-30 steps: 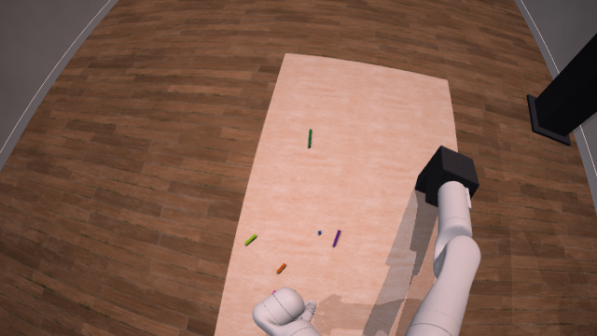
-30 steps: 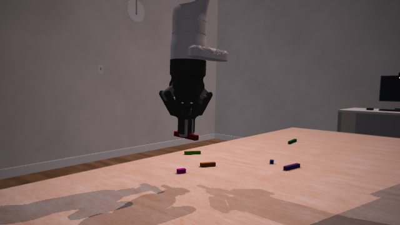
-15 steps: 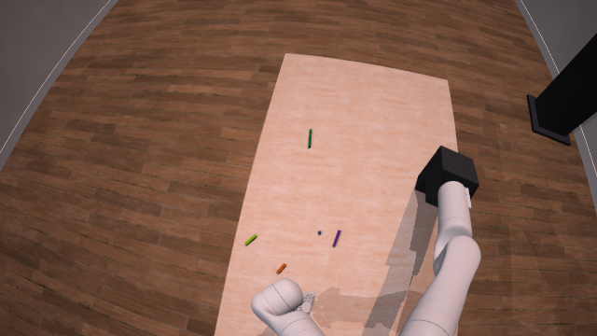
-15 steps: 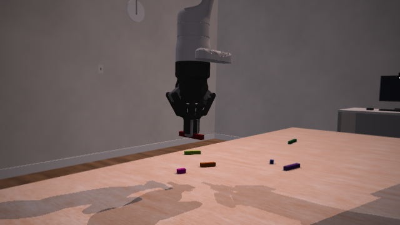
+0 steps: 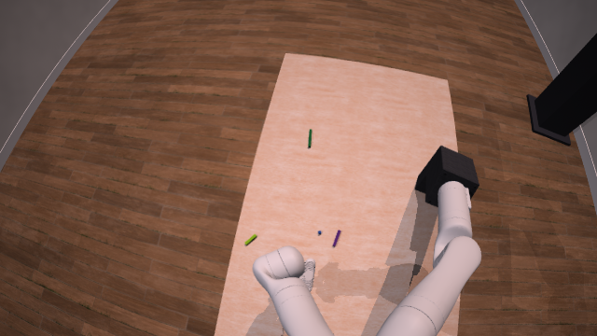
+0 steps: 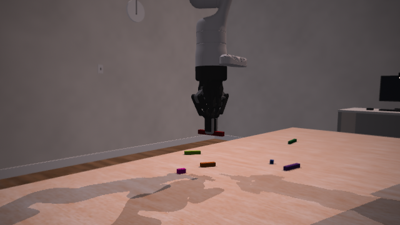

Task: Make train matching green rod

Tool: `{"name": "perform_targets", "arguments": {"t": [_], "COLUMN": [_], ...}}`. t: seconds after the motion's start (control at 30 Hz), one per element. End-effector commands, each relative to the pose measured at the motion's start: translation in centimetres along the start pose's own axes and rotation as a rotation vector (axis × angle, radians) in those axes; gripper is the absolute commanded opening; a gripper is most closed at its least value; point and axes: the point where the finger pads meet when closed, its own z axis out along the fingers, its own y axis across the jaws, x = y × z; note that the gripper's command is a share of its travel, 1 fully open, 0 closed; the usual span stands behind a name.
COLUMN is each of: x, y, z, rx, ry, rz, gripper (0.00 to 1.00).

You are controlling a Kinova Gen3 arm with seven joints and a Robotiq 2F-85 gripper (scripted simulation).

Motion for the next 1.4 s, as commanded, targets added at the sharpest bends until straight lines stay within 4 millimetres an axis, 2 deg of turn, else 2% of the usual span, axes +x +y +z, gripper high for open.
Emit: {"name": "perform_targets", "arguments": {"t": [0.0,0.4,0.47,0.73,0.97,1.37], "x": [0.3,1.8,1.8,3.1,3.8,3.9], "y": [-2.9,-11.1,-11.1,-14.8,-16.6,-17.0], "z": [0.1,0.0,0.0,-0.2,-0.3,-0.4], "rx": [-0.001,-0.008,-0.008,-0.015,-0.019,-0.019], "ry": [0.001,-0.005,-0.005,-0.016,-0.023,-0.028], "rz": [-0.02,-0.189,-0.189,-0.273,-0.313,-0.33], "gripper": [0.05,0.05,0.05,0.05,0.05,0.05]}}
